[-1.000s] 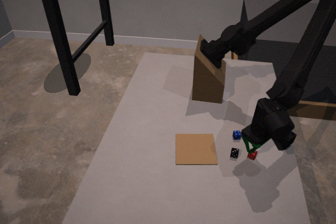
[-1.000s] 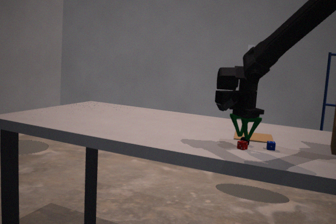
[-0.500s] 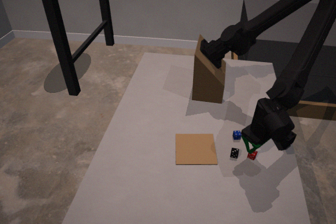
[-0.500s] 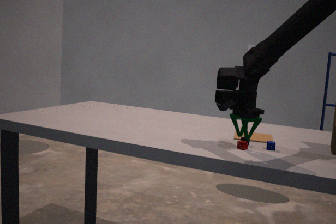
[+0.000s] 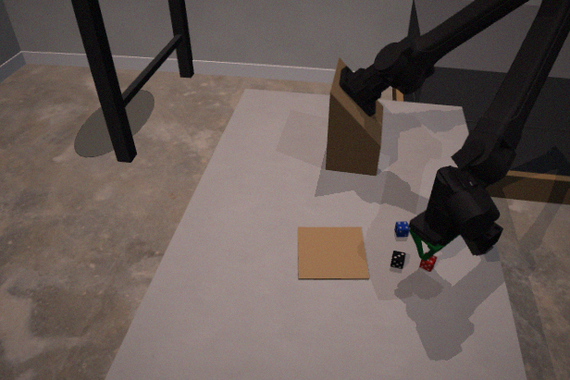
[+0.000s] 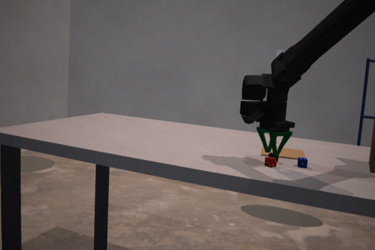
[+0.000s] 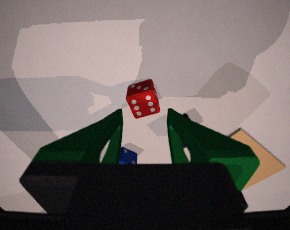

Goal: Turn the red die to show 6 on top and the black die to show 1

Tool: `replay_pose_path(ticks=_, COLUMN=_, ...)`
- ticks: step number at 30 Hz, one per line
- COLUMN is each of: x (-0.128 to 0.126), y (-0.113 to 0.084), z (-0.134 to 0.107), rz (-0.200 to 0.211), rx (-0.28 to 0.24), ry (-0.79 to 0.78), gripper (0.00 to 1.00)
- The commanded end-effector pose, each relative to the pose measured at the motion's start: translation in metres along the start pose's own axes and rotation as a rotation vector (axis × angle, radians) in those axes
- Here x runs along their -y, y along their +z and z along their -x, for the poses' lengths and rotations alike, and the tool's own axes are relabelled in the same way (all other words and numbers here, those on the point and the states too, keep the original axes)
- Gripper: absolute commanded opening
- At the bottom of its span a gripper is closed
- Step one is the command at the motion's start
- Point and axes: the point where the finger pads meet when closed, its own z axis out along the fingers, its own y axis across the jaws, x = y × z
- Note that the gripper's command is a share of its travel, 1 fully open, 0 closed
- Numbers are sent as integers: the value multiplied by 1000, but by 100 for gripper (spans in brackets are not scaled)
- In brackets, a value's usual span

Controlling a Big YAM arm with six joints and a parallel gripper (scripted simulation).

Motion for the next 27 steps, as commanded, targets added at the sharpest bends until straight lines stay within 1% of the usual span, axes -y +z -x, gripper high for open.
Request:
replay_pose_path(ticks=1, x=13, y=-9, z=6, rz=-23, rx=27, ry=8, gripper=40)
replay_pose_path(ticks=27, x=13, y=-10, z=9, rz=-24, rx=30, ry=2, gripper=40)
